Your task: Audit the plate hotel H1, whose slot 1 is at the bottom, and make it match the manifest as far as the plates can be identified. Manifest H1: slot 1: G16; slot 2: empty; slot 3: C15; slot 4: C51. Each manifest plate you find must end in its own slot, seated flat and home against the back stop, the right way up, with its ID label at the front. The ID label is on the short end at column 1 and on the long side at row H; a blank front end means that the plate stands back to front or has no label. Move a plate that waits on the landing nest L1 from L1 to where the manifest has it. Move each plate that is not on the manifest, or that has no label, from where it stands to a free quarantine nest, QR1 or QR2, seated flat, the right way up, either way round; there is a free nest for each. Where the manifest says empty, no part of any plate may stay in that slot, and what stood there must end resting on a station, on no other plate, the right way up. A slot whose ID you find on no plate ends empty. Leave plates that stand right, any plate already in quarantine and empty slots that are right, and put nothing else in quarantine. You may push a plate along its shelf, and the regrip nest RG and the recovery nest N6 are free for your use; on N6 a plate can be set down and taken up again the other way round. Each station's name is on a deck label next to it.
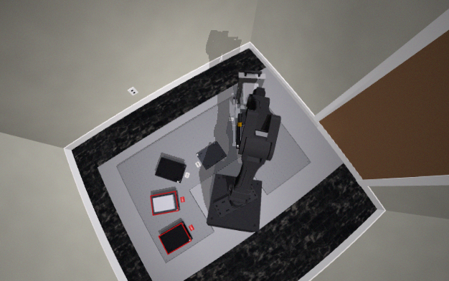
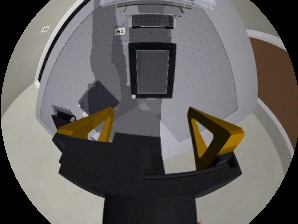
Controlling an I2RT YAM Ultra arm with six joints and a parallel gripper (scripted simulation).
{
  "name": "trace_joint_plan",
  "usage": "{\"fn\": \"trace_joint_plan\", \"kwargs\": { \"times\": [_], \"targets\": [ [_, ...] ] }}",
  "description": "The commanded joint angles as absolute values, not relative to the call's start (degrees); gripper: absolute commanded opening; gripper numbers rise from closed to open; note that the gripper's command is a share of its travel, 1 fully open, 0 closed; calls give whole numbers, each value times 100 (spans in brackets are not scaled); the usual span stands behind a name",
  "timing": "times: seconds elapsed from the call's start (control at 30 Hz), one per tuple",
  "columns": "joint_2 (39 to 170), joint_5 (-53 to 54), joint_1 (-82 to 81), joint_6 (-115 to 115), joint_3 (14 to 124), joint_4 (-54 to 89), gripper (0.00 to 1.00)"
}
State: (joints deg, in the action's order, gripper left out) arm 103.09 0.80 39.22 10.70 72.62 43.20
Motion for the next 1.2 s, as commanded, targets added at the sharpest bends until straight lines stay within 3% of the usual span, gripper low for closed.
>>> {"fn": "trace_joint_plan", "kwargs": {
  "times": [0.0,0.57,1.17],
  "targets": [
    [10167,50,3745,899,7202,4329,100],
    [9916,-185,2912,101,6787,4177,100],
    [8622,-694,1867,-749,4573,1797,100]
  ]
}}
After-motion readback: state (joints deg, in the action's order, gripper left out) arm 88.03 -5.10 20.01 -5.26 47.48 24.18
